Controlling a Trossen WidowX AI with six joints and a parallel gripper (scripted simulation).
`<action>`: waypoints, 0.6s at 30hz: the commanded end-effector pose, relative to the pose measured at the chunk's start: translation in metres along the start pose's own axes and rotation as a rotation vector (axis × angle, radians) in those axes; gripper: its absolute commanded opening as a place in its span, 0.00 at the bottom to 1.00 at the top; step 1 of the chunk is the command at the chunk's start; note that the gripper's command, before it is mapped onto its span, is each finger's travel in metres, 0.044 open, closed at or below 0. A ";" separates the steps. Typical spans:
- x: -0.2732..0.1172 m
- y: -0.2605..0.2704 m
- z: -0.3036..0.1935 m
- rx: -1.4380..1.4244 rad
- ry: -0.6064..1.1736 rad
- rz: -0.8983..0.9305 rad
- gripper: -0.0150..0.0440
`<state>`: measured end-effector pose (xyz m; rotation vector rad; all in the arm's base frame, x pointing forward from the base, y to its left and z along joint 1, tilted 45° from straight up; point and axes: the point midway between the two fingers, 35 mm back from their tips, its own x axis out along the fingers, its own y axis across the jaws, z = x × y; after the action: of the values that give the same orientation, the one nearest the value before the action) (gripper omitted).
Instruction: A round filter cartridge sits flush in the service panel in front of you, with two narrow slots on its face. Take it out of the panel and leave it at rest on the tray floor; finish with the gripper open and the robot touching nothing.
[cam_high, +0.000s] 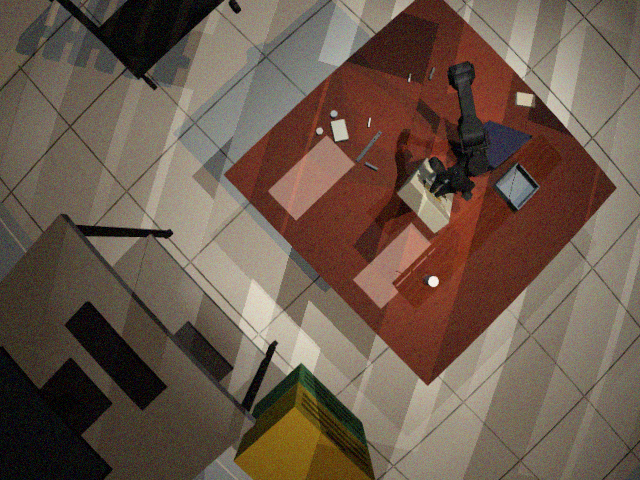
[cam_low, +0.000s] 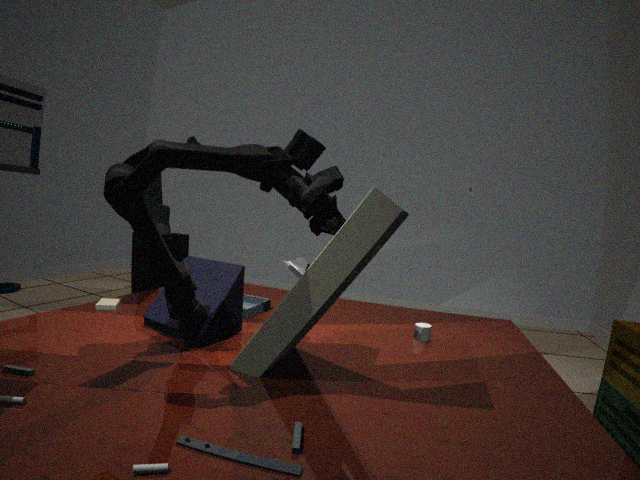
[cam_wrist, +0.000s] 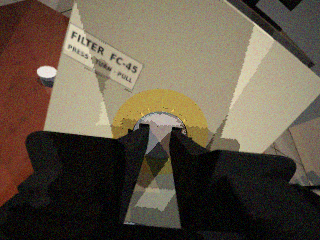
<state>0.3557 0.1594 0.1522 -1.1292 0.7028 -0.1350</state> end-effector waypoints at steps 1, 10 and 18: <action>0.005 0.000 0.000 0.179 0.004 0.008 0.25; -0.012 0.002 0.001 0.145 0.008 0.016 0.25; -0.054 0.003 0.001 0.089 0.009 0.017 0.25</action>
<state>0.3298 0.1734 0.1660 -1.0216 0.7095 -0.1783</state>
